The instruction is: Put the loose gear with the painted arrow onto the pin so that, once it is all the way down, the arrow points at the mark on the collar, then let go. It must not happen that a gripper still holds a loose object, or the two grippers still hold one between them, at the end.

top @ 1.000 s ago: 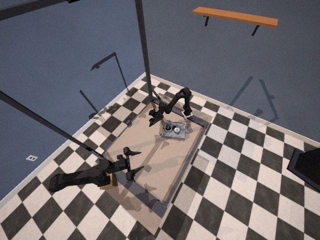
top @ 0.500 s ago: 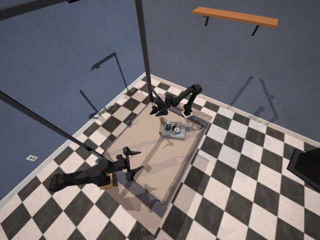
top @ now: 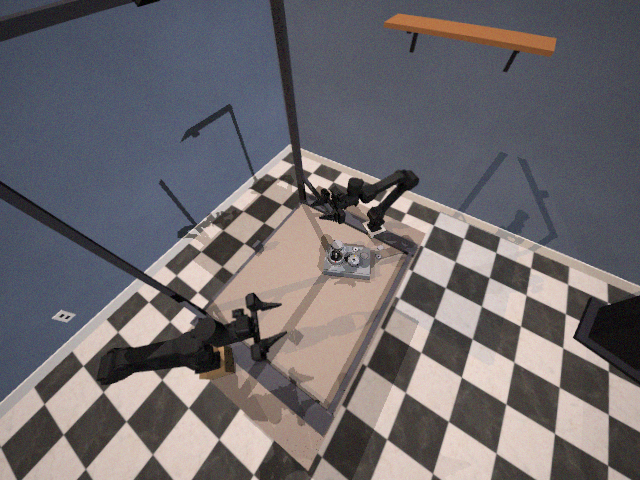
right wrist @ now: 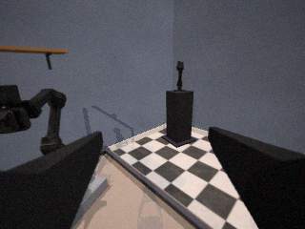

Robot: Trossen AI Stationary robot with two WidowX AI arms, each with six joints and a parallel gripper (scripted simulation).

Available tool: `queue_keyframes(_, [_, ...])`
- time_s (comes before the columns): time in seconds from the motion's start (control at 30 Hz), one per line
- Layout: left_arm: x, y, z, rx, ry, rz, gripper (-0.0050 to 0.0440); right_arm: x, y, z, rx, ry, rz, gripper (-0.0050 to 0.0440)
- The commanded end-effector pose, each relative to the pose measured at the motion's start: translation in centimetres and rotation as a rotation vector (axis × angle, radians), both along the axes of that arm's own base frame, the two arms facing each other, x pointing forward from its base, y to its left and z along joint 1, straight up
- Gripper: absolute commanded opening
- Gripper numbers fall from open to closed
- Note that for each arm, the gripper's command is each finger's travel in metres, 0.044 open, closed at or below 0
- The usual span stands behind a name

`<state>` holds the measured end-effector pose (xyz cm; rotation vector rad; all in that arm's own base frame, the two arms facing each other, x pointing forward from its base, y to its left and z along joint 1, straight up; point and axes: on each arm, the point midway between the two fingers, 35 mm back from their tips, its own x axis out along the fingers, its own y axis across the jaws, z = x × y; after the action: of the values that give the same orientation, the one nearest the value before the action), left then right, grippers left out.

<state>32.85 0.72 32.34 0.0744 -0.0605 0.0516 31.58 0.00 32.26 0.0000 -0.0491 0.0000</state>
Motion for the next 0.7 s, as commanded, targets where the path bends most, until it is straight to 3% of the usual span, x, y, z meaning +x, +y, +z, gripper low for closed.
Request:
queue_keyframes(0.0, [-1.38, -0.83, -0.4, -0.092, 0.022, -0.062, 0.04, -0.16, 0.0, 0.85, 0.0, -0.021, 0.0, 0.04])
queue_keyframes(0.43, [-1.44, -0.63, 0.36, -0.065, -0.004, -0.048, 0.04, -0.16, 0.0, 0.84, 0.0, -0.021, 0.0, 0.04])
queue_keyframes(0.47, [-1.45, -0.63, 0.38, -0.065, -0.005, -0.048, 0.0375, -0.16, 0.0, 0.84, 0.0, -0.021, 0.0, 0.04])
queue_keyframes(0.67, [-1.45, -0.66, 0.5, -0.067, -0.006, -0.05, 0.0375, -0.16, 0.0, 0.84, 0.0, -0.021, 0.0, 0.04])
